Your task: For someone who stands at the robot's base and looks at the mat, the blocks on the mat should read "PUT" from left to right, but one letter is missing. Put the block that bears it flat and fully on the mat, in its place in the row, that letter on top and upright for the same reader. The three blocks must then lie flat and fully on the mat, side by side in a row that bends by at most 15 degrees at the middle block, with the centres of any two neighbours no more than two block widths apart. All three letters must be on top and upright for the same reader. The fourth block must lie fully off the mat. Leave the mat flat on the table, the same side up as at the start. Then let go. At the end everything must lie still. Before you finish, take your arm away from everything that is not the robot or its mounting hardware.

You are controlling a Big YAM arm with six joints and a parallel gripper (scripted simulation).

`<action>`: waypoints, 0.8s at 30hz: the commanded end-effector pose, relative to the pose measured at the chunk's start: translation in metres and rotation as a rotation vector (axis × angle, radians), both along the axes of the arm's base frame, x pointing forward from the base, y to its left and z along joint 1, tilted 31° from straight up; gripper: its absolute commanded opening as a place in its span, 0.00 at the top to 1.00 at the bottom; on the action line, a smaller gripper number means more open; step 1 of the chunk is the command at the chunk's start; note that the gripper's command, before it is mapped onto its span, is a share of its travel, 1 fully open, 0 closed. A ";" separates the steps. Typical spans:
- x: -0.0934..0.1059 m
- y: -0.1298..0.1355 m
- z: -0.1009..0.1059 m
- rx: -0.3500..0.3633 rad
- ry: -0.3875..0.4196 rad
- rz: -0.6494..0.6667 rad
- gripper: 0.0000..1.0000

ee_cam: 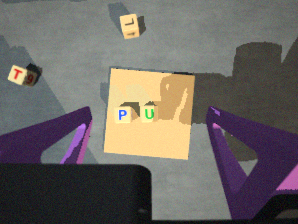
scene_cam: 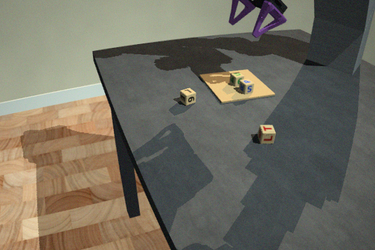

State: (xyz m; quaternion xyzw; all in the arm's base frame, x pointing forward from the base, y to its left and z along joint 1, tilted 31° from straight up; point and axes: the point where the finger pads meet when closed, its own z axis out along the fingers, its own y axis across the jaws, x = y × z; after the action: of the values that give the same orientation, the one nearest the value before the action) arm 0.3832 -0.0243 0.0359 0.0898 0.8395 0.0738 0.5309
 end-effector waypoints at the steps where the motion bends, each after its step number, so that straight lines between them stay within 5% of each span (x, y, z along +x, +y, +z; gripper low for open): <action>1: -0.001 0.003 -0.004 -0.012 0.008 0.014 0.00; 24: 0.008 0.006 0.006 0.018 -0.006 0.003 0.00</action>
State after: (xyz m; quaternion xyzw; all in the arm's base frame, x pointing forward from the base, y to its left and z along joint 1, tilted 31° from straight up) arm 0.3836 -0.0241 0.0349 0.0906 0.8409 0.0739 0.5284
